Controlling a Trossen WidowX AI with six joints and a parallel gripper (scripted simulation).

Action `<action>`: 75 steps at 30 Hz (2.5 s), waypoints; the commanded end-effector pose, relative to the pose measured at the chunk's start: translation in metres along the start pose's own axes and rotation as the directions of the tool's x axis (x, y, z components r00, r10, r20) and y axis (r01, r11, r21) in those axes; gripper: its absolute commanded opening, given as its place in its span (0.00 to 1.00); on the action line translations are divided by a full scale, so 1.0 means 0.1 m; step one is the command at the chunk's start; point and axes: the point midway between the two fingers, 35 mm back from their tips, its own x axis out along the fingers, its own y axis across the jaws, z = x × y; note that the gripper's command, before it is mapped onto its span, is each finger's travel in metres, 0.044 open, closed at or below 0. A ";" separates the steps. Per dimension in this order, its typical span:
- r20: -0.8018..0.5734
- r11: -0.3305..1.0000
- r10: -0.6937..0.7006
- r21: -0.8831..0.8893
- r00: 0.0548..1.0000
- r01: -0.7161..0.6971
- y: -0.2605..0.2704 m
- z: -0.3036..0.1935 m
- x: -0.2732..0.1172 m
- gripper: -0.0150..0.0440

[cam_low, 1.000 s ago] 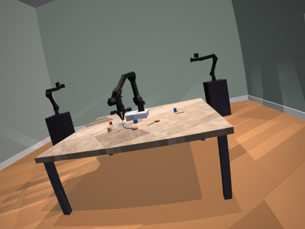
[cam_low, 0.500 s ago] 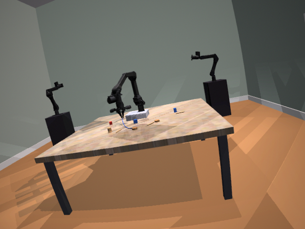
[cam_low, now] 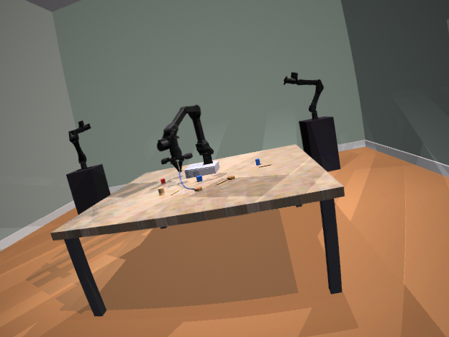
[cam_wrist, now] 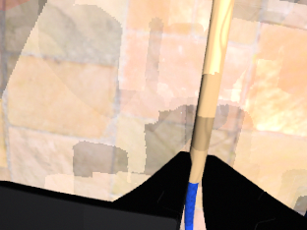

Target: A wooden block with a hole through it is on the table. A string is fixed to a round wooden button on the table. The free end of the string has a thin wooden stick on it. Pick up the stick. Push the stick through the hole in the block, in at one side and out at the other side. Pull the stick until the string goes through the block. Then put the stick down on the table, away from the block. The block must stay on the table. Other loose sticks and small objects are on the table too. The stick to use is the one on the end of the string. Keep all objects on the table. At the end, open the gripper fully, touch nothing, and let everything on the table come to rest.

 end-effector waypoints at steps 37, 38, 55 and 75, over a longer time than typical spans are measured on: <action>0.146 1.000 0.002 -0.013 0.989 0.000 -0.12 -0.36 -0.41 0.25; 0.151 1.000 0.002 -0.012 0.989 0.000 -0.13 -0.37 -0.42 0.25; 0.220 1.000 0.002 -0.004 0.975 -0.002 -0.21 -0.48 -0.60 0.25; 0.276 0.998 -0.008 0.066 0.961 -0.010 -0.27 -0.59 -0.77 0.25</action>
